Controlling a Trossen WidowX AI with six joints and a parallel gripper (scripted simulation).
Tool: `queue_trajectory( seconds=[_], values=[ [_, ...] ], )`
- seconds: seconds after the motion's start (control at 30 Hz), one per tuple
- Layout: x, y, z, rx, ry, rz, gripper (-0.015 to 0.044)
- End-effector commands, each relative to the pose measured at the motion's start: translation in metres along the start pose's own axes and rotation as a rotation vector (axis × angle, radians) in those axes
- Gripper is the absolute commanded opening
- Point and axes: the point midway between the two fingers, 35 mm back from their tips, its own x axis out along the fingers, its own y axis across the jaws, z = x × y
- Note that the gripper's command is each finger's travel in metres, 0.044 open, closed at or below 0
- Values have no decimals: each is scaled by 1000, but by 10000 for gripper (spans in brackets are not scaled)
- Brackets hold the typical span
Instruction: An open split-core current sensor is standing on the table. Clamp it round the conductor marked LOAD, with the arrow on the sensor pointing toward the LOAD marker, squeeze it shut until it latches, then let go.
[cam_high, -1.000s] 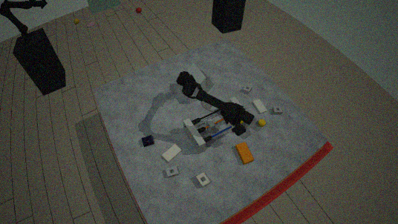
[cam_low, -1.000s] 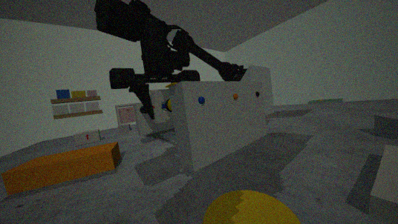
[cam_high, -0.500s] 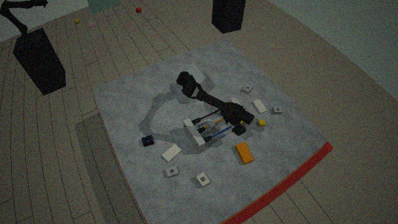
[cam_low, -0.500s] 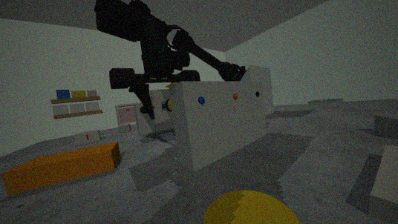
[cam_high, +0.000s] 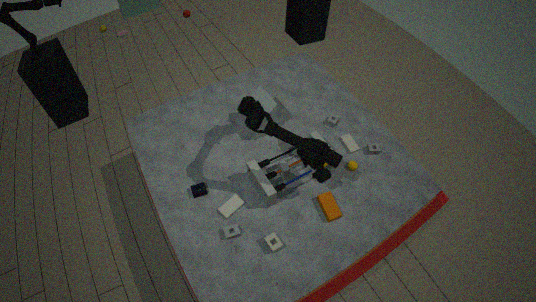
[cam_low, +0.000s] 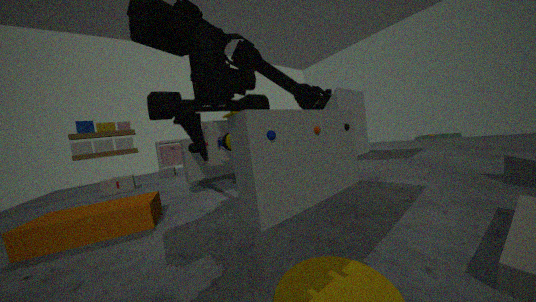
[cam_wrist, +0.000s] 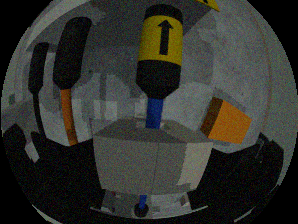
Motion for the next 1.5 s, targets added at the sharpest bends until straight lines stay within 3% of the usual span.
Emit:
queue_trajectory(
  seconds=[0.0,1.47],
  values=[
    [-5,0,1,-4,-2,-8,0],
    [0,0,0,-1,0,0,0]
  ],
)
